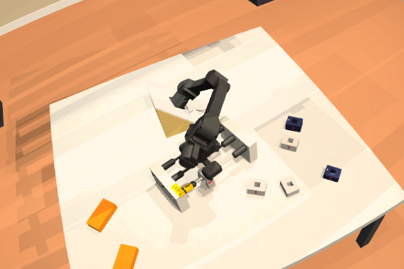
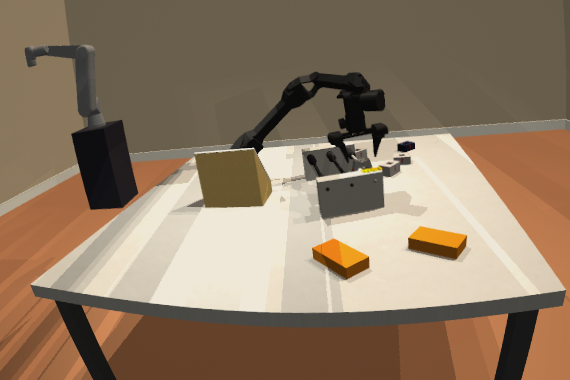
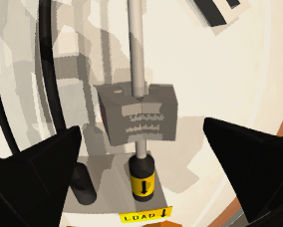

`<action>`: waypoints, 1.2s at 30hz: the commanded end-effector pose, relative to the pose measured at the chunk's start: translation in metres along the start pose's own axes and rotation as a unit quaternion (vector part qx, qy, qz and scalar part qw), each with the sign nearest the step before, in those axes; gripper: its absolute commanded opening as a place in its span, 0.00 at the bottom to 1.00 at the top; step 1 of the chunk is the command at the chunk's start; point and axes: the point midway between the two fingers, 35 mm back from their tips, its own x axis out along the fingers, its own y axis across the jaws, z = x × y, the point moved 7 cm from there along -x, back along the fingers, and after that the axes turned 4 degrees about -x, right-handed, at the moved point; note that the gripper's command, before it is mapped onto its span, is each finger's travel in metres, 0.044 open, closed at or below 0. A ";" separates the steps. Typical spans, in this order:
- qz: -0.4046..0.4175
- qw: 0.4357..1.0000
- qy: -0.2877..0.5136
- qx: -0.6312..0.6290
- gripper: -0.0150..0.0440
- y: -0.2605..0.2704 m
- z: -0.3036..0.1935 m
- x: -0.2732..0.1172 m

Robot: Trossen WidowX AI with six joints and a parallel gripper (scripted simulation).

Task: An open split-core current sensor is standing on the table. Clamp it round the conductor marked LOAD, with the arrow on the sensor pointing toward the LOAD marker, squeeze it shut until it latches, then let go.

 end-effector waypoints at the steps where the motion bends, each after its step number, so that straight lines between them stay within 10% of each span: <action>1: 0.011 1.000 -0.006 -0.003 1.00 -0.002 0.002 0.027; 36: 0.013 1.000 -0.004 -0.005 0.90 -0.001 0.001 0.056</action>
